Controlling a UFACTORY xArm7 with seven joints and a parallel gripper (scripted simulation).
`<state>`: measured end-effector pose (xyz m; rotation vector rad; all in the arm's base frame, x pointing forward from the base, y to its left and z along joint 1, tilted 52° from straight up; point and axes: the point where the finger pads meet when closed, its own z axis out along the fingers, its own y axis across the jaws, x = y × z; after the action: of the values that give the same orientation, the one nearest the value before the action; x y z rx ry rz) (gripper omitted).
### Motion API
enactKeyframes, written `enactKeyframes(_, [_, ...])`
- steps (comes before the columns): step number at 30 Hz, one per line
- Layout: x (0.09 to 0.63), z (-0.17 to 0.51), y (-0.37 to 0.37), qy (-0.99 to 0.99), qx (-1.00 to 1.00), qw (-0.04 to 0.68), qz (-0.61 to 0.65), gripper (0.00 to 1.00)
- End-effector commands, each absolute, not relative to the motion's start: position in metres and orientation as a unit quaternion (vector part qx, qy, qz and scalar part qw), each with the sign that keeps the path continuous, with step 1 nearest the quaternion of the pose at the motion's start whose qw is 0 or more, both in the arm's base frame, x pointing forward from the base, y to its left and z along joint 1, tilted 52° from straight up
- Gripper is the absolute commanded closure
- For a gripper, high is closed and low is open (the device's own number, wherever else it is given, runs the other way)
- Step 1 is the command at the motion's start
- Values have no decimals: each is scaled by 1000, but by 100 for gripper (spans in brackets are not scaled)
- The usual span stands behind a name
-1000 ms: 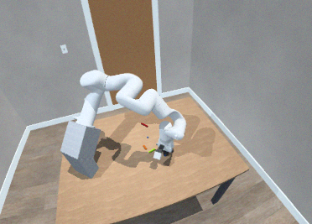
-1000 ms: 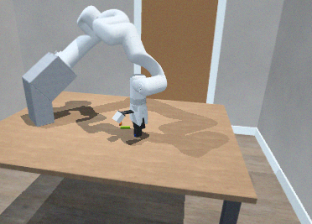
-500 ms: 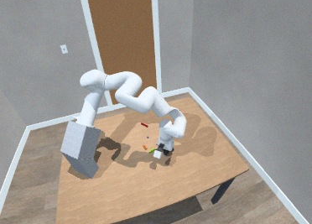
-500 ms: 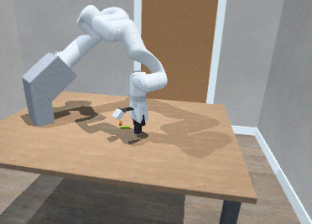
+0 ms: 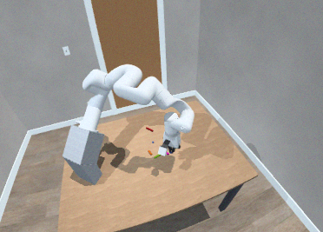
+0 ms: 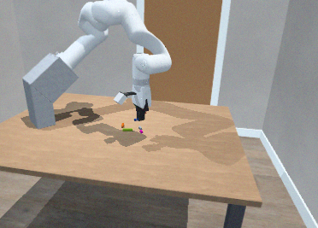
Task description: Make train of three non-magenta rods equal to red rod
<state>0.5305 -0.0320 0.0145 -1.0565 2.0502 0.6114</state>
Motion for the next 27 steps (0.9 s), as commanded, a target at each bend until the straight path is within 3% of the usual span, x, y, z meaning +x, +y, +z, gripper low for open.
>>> enactKeyframes(1, [530,17,-34,799,-411,369,238,96])
enactKeyframes(11, [529,23,-30,796,-413,373,237,96])
enactKeyframes(27, [473,111,74,755,-467,409,211,96])
